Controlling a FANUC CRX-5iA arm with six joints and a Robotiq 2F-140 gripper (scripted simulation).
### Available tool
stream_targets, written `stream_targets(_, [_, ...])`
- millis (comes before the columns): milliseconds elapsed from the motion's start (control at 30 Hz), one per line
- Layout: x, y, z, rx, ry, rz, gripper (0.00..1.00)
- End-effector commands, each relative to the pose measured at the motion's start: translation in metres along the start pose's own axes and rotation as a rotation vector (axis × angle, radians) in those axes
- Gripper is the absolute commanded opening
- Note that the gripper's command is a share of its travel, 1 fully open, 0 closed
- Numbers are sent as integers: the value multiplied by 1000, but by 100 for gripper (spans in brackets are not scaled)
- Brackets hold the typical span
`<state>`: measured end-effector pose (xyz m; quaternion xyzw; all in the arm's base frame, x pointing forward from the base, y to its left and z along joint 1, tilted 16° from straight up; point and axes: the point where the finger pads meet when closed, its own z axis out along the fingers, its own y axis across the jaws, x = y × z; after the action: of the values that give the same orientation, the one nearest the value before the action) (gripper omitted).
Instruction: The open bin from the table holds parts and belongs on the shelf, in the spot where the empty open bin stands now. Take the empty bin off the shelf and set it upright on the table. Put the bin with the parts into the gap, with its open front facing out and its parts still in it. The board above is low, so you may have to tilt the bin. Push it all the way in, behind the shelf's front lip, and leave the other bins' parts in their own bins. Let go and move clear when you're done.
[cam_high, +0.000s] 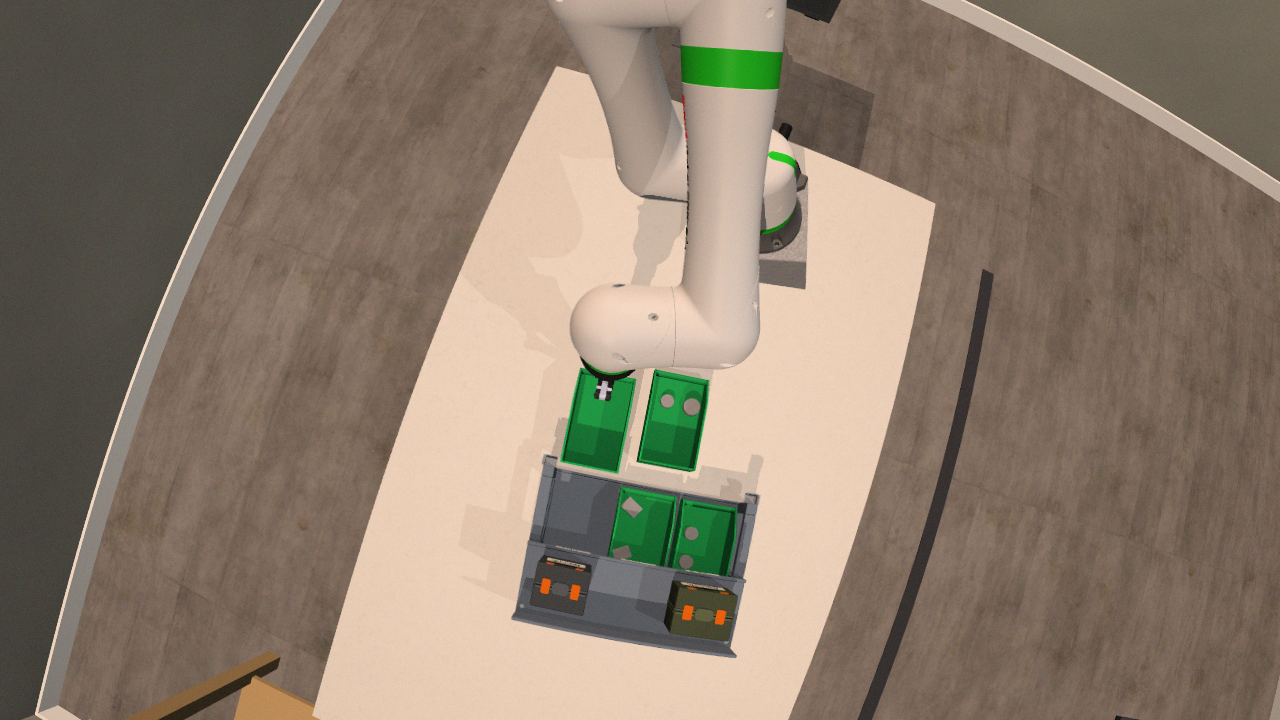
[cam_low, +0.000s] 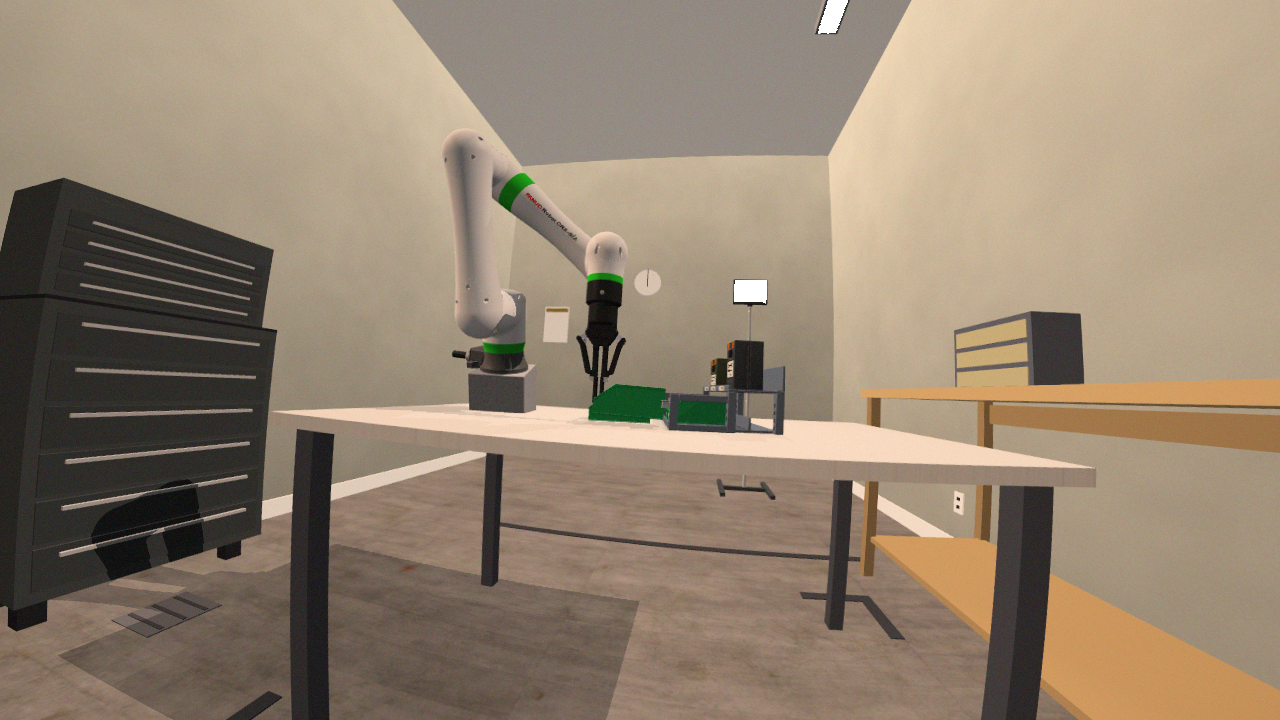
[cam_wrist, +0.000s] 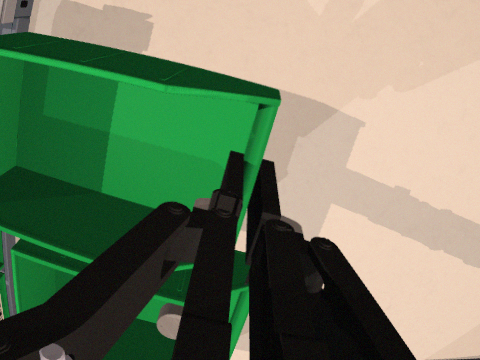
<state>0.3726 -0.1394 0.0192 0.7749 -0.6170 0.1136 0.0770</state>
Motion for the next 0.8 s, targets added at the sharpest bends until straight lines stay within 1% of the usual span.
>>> stream_targets(0, [0, -1, 0, 1, 0, 0, 10])
stream_targets(333, [0, -1, 3, 1, 0, 0, 10])
stream_targets(767, [0, -1, 17, 1, 0, 0, 10])
